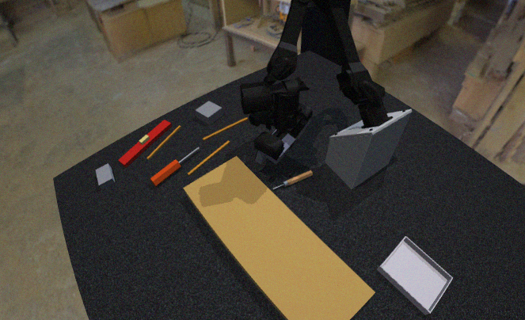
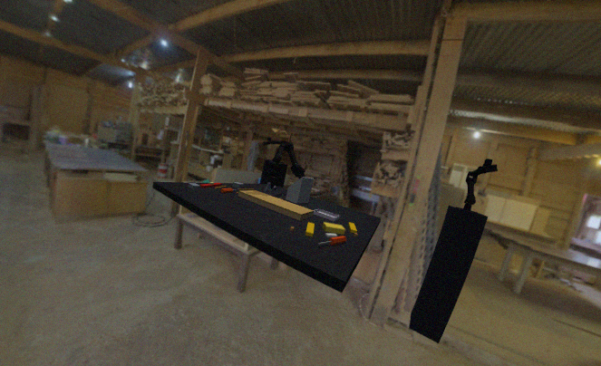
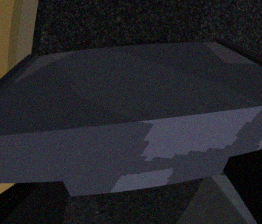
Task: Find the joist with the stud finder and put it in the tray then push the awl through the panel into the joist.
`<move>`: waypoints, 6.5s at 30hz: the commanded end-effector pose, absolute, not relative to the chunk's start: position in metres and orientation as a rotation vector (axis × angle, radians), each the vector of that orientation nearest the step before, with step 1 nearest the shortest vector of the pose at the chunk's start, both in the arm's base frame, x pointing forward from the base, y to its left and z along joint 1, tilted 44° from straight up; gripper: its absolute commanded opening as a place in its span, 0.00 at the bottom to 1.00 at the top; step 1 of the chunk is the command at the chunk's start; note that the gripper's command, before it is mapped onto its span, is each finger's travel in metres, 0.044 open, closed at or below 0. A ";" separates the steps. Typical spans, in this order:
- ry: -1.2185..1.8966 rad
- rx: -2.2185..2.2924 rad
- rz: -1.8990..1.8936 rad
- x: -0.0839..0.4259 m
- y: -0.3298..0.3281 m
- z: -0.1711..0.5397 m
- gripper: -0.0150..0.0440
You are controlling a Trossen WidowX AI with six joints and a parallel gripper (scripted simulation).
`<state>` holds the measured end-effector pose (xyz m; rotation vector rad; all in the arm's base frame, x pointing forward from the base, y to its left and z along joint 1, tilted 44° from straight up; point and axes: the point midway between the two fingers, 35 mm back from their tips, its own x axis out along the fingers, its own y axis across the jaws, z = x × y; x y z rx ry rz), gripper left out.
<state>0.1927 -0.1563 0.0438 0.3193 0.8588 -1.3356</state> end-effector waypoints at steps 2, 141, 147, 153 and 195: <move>0.897 0.346 -1.328 0.194 -0.157 0.044 0.25; 1.592 0.933 -1.180 0.200 -0.178 0.049 0.25; 1.623 0.962 -1.168 0.200 -0.179 0.049 0.25; 1.649 0.988 -1.157 0.201 -0.180 0.049 0.25; 1.790 1.154 -1.076 0.201 -0.168 0.062 0.25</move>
